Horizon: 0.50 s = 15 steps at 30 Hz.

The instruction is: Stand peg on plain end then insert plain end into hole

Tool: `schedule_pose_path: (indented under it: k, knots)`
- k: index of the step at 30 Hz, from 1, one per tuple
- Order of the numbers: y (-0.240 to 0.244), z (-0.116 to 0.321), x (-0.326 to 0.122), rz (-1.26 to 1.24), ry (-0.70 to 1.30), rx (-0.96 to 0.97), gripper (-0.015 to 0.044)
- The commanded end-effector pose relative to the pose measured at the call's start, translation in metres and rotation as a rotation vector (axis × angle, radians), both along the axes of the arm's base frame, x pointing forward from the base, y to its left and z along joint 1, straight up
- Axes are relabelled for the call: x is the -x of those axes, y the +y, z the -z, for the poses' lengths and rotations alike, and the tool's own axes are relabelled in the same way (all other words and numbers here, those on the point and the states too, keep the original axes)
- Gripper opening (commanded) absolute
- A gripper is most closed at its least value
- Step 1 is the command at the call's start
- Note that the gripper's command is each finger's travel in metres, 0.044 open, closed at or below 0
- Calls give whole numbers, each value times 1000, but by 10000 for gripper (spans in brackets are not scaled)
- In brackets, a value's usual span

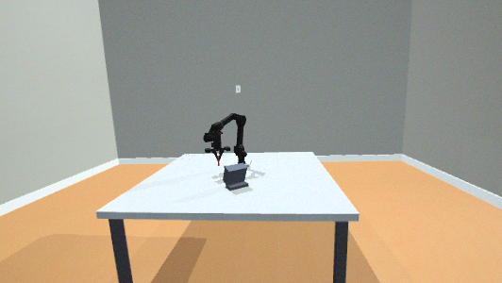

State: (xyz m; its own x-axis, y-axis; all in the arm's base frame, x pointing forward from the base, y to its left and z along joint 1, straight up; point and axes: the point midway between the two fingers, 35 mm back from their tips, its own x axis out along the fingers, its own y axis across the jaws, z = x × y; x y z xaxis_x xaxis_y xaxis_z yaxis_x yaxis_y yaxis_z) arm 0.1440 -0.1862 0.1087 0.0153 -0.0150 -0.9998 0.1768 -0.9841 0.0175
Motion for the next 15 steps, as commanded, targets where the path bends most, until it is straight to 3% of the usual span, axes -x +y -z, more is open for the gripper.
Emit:
schedule_pose_path:
  k: [1,15]
  knots:
    - [0,-14,0,5,0,4,0]
    - [0,-31,-10,20,-50,-5,0]
